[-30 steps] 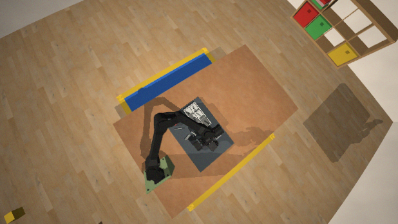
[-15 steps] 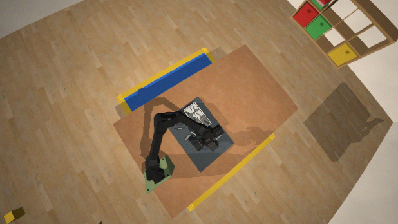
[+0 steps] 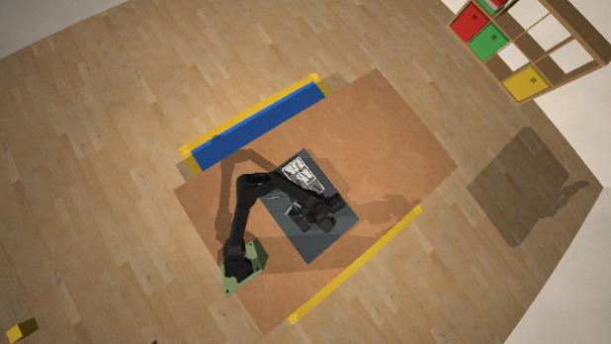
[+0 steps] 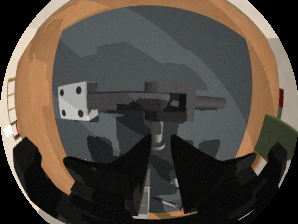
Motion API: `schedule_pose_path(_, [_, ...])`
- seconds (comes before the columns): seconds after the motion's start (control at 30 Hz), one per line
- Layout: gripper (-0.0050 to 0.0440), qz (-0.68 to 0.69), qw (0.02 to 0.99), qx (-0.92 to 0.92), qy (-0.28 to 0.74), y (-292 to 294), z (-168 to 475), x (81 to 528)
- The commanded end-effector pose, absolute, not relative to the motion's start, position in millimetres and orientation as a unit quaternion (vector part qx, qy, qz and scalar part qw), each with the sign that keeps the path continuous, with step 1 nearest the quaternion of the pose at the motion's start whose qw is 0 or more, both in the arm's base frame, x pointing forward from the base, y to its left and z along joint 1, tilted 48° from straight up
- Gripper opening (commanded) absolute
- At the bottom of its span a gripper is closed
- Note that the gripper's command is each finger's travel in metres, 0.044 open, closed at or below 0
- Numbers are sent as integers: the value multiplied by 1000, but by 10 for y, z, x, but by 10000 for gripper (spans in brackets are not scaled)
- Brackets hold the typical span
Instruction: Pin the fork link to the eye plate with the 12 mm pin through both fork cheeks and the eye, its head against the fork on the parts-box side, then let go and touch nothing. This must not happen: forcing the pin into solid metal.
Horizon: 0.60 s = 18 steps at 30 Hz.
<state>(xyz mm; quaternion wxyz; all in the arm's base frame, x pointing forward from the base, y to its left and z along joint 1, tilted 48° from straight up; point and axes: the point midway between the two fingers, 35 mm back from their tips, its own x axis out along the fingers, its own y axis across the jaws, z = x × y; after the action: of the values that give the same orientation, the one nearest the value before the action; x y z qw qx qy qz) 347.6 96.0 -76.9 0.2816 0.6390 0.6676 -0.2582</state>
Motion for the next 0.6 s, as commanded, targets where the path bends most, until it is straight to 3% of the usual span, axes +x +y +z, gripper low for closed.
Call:
schedule_pose_path(0.0, [95, -239, 272, 647, 671, 879, -638, 3517])
schedule_pose_path(0.2, [95, -237, 270, 648, 672, 870, -625, 3517])
schedule_pose_path(0.33, [0, -244, 267, 648, 670, 860, -662, 3493])
schedule_pose_path(0.57, [0, -244, 267, 648, 670, 860, -662, 3493])
